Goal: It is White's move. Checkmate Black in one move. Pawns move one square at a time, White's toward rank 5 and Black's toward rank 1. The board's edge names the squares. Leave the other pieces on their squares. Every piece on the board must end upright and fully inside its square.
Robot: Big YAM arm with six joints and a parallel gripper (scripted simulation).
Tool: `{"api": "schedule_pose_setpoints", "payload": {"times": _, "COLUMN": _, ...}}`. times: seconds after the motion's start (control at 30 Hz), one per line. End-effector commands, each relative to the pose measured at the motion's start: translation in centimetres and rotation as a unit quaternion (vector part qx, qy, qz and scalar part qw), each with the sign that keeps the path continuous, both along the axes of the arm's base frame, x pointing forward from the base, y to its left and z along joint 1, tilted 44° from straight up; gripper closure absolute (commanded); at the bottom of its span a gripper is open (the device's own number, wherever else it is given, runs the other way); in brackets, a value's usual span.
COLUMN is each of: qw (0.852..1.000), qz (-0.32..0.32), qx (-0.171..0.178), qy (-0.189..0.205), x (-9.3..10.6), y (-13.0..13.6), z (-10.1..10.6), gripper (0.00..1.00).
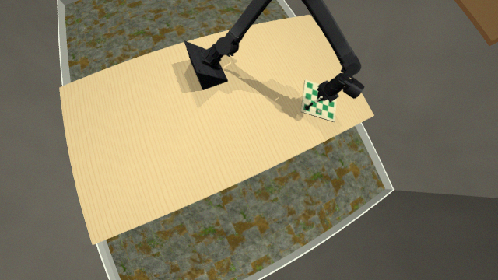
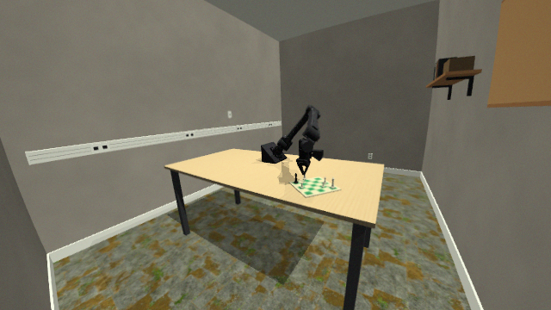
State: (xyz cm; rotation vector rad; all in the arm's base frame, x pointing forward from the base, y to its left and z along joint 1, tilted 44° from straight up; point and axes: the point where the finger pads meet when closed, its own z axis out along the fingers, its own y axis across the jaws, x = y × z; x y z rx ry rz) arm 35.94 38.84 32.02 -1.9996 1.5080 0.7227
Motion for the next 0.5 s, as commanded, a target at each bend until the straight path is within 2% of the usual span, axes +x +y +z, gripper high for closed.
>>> {"api": "schedule_pose_setpoints", "payload": {"times": 0.0, "qw": 1.000, "qz": -0.001, "qx": -0.003, "qy": 0.011, "x": -0.5, "y": 1.8, "z": -1.7, "gripper": 1.00}}
{"api": "schedule_pose_setpoints", "payload": {"times": 0.3, "qw": 1.000, "qz": -0.001, "qx": -0.003, "qy": 0.011, "x": -0.7, "y": 3.0, "z": -2.9, "gripper": 1.00}}
{"api": "schedule_pose_setpoints", "payload": {"times": 0.47, "qw": 1.000, "qz": -0.001, "qx": 0.001, "qy": 0.007, "x": -1.0, "y": 2.8, "z": -1.9, "gripper": 1.00}}
